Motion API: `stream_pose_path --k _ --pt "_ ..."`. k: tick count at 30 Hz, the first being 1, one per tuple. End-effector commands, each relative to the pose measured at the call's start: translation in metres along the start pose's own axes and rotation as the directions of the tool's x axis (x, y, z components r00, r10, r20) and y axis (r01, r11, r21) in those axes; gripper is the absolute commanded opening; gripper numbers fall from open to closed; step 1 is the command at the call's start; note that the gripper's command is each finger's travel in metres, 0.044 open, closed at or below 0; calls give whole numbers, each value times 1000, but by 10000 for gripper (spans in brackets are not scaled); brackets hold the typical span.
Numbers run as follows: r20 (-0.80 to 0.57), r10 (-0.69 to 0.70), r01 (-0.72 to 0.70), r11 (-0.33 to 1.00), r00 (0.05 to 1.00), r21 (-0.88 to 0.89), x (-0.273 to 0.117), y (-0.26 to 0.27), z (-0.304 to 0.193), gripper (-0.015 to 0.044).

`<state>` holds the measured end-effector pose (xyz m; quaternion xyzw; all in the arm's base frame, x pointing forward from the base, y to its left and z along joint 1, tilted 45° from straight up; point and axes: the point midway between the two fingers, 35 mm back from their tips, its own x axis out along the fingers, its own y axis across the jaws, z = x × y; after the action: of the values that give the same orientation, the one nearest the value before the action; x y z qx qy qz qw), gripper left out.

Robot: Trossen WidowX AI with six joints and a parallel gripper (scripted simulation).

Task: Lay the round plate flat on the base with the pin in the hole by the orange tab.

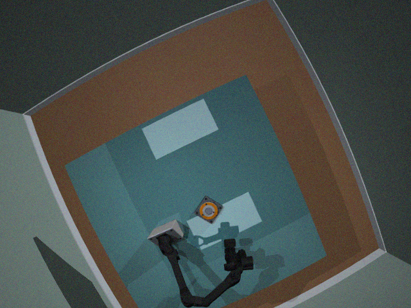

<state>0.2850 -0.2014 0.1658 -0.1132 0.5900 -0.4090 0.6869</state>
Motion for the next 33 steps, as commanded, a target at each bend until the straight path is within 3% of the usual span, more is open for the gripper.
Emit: stream_pose_path --k 1,7,13,33 --pt "-14 24 -25 996 1000 -80 1 45 -7 0" --pt "-11 16 -18 962 1000 -274 -8 147 -39 0" --pt "11 -11 14 926 1000 -377 -14 195 -67 0" --pt "13 -14 18 924 1000 -381 34 199 -66 0"
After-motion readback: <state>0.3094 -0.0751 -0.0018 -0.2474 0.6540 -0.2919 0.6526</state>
